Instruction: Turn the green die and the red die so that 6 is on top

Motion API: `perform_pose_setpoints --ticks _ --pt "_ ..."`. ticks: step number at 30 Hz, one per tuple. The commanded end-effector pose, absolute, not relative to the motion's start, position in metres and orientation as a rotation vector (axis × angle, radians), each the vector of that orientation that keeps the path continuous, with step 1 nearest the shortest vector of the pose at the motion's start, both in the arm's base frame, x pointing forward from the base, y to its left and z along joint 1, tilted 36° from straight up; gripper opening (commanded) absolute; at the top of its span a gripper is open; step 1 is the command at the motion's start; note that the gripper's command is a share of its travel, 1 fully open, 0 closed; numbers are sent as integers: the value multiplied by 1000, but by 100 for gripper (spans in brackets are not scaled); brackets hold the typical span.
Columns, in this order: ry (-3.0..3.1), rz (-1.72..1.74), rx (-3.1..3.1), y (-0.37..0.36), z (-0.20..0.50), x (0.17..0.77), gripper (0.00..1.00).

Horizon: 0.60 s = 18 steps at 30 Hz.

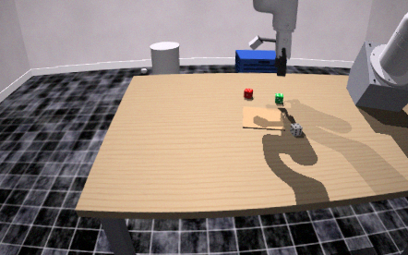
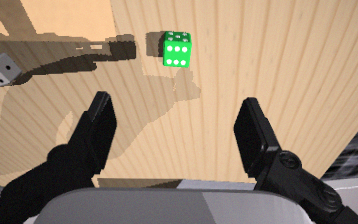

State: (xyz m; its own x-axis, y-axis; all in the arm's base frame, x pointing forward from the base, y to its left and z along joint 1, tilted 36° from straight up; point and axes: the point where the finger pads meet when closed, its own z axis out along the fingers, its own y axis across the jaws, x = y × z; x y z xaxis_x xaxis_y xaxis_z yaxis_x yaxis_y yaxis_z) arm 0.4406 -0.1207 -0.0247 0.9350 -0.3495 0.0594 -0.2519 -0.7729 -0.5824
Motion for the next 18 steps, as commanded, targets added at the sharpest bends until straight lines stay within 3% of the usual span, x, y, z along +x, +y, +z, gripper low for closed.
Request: perform_pose_setpoints --ticks 1,18 --pt "471 -206 -2484 -121 -25 441 100" --pt "1006 -25 -2305 -118 -28 440 100"
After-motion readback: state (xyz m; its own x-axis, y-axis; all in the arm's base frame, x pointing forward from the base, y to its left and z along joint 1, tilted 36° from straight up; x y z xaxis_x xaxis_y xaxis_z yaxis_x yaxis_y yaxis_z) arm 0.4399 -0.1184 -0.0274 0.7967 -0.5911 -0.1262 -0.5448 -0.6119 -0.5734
